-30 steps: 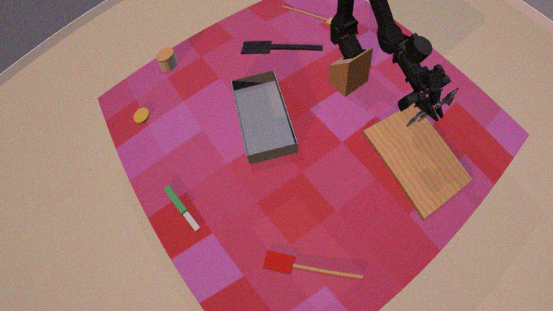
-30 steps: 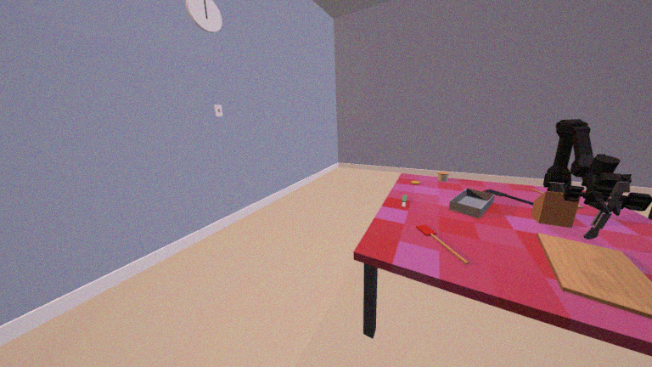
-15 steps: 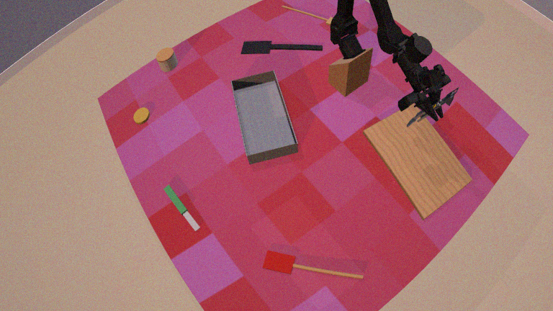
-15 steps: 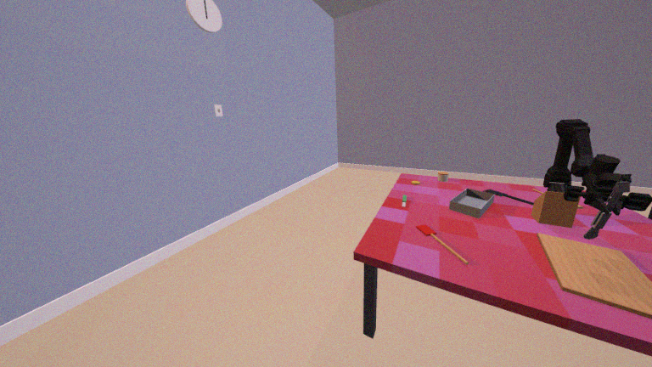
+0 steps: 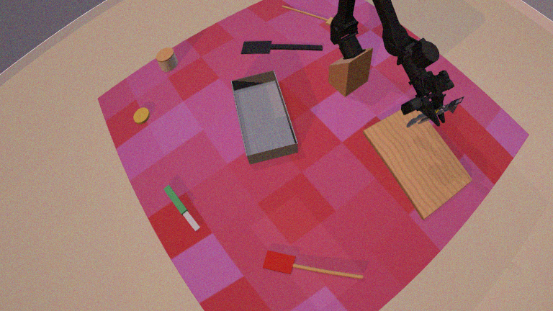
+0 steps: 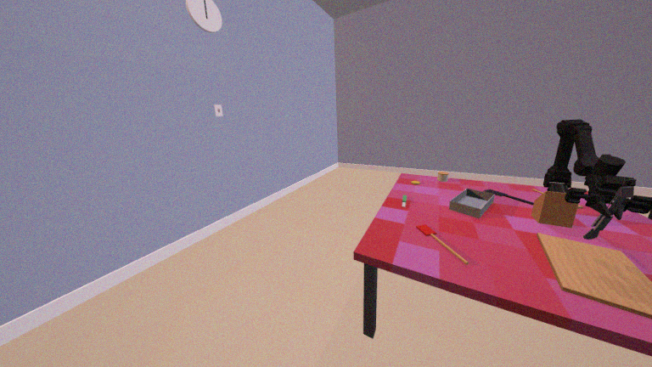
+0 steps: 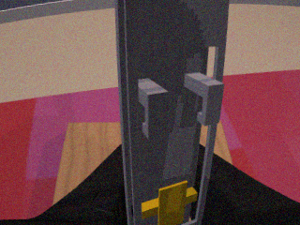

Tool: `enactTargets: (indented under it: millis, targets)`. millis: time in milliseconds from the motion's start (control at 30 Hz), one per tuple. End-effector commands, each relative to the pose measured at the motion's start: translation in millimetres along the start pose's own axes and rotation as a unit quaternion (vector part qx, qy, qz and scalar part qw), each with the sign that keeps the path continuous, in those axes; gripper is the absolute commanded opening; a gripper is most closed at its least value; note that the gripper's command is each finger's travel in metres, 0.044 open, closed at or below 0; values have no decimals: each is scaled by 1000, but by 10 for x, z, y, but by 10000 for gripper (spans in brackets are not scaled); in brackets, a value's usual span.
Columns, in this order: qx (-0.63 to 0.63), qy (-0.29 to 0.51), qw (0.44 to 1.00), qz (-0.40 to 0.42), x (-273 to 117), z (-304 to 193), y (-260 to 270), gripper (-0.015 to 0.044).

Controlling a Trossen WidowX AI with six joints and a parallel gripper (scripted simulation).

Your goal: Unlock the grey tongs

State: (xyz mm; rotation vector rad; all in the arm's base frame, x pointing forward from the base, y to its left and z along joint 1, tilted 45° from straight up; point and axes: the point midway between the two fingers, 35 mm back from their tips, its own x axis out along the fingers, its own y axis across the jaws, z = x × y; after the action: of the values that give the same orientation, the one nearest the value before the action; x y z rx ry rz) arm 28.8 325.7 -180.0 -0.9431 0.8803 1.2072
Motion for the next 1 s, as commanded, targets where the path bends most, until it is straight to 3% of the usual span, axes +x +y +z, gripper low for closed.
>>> enactTargets:
  millis: [0, 967]
  targets:
    - [1, 20, 1000, 2, 102, 43, 14, -150]
    - [-2, 199, 980, 4, 526, -46, 45, -150]
